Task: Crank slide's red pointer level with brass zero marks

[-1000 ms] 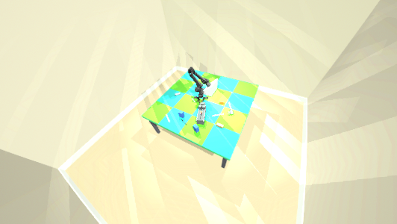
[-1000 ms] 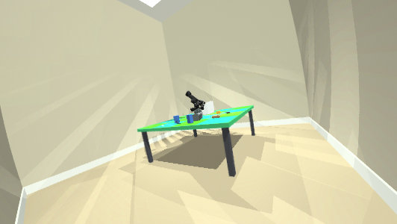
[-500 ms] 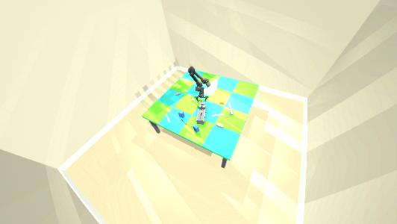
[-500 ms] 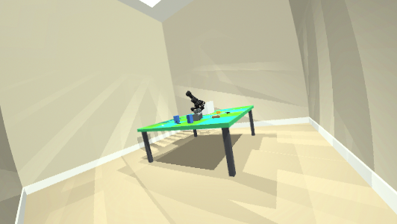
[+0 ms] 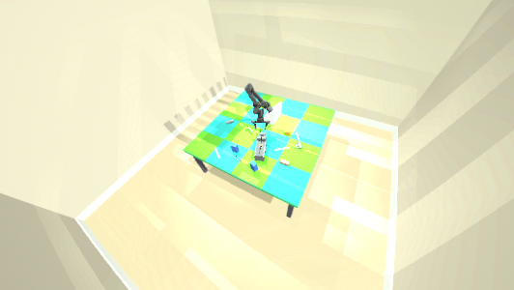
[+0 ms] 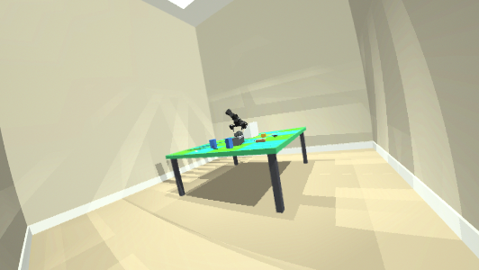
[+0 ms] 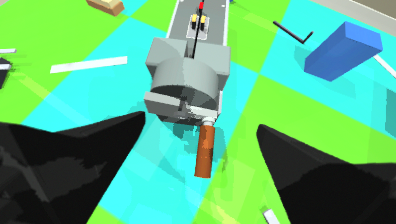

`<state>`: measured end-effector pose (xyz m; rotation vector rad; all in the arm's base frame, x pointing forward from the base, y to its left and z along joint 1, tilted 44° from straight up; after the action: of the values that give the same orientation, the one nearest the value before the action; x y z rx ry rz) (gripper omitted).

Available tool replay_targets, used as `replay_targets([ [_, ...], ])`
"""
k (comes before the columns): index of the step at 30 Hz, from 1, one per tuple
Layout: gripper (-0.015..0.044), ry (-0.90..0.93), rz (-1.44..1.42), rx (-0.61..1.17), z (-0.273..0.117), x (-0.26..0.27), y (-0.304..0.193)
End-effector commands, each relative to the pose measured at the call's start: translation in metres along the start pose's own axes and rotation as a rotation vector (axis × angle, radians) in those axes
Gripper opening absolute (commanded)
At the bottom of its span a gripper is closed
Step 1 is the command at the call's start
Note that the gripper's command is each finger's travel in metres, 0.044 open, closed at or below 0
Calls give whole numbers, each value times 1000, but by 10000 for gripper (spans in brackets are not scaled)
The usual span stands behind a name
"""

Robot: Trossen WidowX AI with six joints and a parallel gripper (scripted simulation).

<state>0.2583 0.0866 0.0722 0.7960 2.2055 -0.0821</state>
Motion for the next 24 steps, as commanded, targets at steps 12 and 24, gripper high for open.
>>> replay_targets([
  [12,440,-20,25,-9,-47,-12,59],
  [24,440,-76,120,8,-8,-9,112],
])
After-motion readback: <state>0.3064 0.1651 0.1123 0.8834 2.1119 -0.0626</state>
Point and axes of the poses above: the point midway between the two fingers, 35 mm back from their tips, its own z axis out along the fingers, its own x axis across the jaws, y = z × x, the point moved 10 cm from there along -z, back along the fingers, and after that the axes turned 11 degrees about -z, right-handed, at the moved point
